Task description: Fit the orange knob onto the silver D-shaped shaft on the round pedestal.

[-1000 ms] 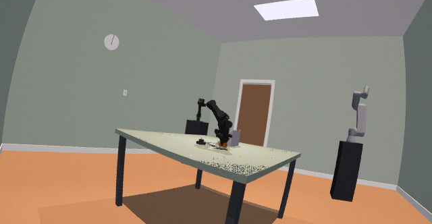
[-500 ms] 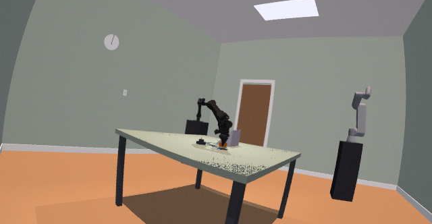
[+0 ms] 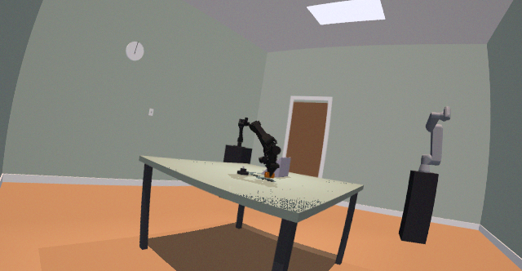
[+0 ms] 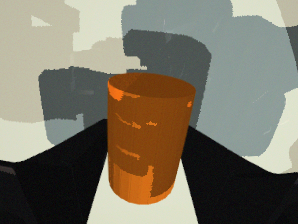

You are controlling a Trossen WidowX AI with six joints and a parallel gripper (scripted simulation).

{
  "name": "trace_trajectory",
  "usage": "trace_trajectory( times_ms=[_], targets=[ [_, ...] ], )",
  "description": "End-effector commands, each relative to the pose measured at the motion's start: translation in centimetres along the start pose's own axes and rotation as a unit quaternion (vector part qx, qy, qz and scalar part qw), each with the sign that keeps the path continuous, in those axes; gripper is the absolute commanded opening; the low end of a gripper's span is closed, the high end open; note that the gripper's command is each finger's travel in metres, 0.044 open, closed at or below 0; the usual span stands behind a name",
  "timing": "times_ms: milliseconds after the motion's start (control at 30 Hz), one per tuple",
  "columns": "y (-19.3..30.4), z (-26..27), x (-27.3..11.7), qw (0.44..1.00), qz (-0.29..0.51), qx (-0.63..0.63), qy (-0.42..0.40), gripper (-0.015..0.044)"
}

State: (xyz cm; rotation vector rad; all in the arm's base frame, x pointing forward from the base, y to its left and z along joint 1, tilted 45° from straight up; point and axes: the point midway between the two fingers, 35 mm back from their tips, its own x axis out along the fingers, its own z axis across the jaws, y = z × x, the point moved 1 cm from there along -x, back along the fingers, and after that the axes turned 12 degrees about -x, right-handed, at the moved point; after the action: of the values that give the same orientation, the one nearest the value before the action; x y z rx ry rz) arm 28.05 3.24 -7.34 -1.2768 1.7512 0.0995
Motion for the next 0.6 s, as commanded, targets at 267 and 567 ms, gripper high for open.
trace_trajectory(
  times_ms=[267,567],
  targets=[
    [0.09,0.07,-0.17,0.99,0.001,-0.141,-0.002,0.0179],
    [0.09,0.07,-0.17,0.963,0.001,-0.269,-0.003,0.0179]
  ],
)
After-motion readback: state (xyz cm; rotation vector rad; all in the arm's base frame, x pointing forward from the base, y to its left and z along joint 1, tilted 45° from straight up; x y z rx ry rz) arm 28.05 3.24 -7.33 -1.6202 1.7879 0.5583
